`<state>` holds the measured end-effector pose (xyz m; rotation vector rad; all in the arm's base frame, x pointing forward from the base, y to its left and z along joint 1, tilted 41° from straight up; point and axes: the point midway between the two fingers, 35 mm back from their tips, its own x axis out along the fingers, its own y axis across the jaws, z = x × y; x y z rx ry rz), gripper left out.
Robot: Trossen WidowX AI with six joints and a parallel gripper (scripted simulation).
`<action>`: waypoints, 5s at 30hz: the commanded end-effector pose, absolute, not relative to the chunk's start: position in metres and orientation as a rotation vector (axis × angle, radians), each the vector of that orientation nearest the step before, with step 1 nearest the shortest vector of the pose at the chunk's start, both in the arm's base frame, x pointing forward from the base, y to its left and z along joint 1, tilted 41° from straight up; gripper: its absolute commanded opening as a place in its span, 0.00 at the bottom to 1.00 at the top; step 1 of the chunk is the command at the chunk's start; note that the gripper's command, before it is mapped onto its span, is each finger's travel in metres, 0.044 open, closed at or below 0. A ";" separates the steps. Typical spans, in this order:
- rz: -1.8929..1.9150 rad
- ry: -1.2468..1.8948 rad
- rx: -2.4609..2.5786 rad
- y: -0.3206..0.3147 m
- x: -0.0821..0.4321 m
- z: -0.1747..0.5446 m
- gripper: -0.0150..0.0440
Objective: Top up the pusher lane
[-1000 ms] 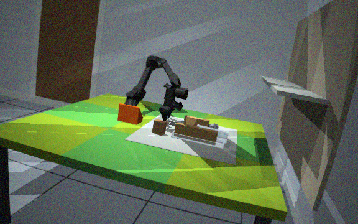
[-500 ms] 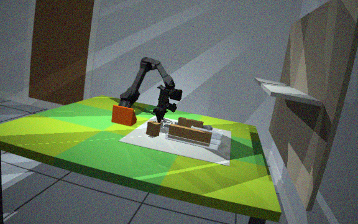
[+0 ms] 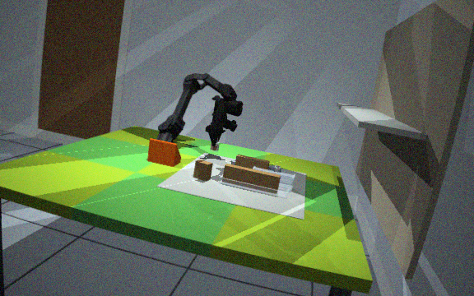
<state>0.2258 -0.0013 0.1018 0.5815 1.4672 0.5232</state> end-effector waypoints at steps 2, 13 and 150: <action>0.524 1.465 0.577 -0.015 0.221 0.123 0.25; 0.517 1.467 0.584 -0.027 0.240 0.107 0.25; 0.497 1.470 0.604 -0.042 0.341 0.019 0.25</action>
